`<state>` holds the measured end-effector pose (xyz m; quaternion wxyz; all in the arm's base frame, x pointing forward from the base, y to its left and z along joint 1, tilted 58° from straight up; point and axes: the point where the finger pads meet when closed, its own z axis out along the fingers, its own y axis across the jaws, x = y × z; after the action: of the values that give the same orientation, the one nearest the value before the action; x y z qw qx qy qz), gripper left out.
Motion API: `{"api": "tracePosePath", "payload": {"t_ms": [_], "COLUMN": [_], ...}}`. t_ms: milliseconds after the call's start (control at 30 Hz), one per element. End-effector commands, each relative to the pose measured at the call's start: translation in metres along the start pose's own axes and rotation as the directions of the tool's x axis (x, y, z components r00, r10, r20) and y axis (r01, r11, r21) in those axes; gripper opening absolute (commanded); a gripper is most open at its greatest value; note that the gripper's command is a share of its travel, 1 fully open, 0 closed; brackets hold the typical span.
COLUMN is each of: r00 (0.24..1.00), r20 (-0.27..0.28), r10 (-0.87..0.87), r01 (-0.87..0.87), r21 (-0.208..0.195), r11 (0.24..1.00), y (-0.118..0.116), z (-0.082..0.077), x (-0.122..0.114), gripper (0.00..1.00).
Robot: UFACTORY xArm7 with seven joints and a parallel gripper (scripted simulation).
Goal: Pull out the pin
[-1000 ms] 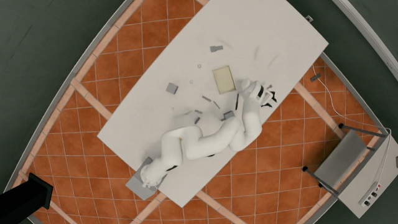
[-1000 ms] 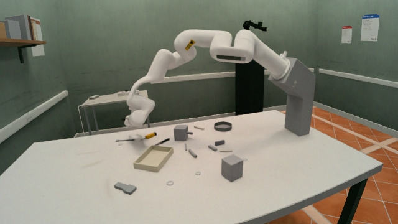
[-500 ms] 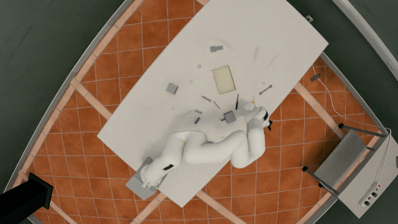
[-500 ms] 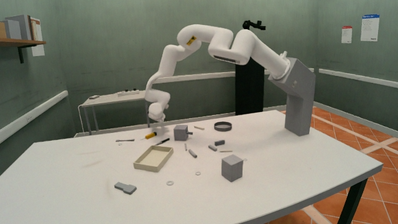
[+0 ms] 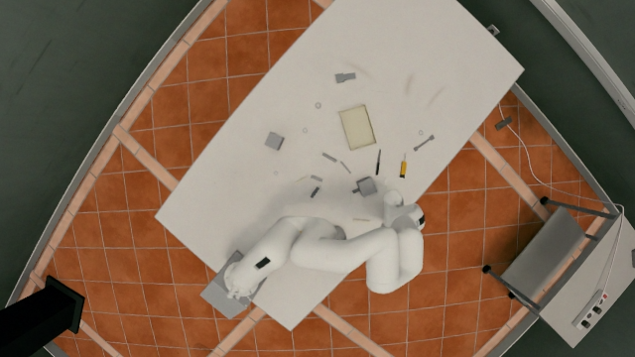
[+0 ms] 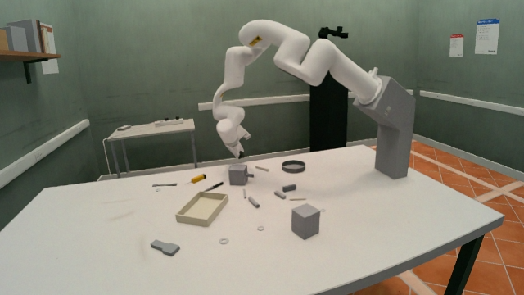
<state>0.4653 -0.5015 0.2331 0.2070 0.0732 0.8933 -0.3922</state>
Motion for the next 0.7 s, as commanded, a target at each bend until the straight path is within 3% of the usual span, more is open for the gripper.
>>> {"api": "tracePosePath", "payload": {"t_ms": [0,67,133,300,467,633,667], "r00": [0.978,0.959,0.959,0.898,0.836,0.775,0.775], "r20": [0.112,0.132,0.132,0.154,0.145,0.128,0.128], "r10": [0.174,0.251,0.251,0.411,0.530,0.619,0.619], "r01": [-0.157,-0.222,-0.222,-0.339,-0.411,-0.454,-0.454], "r21": [-0.142,-0.205,-0.205,-0.353,-0.475,-0.569,-0.569], "r11": [0.977,0.953,0.953,0.872,0.778,0.685,0.685], "y": [0.031,0.043,0.043,0.072,0.096,0.113,0.113], "z": [-0.027,-0.043,-0.043,-0.086,-0.129,-0.170,-0.170], "x": [0.018,0.021,0.021,0.027,0.033,0.038,0.038], "gripper": [0.47,0.47,0.47,0.47,0.47,0.47,0.47]}}
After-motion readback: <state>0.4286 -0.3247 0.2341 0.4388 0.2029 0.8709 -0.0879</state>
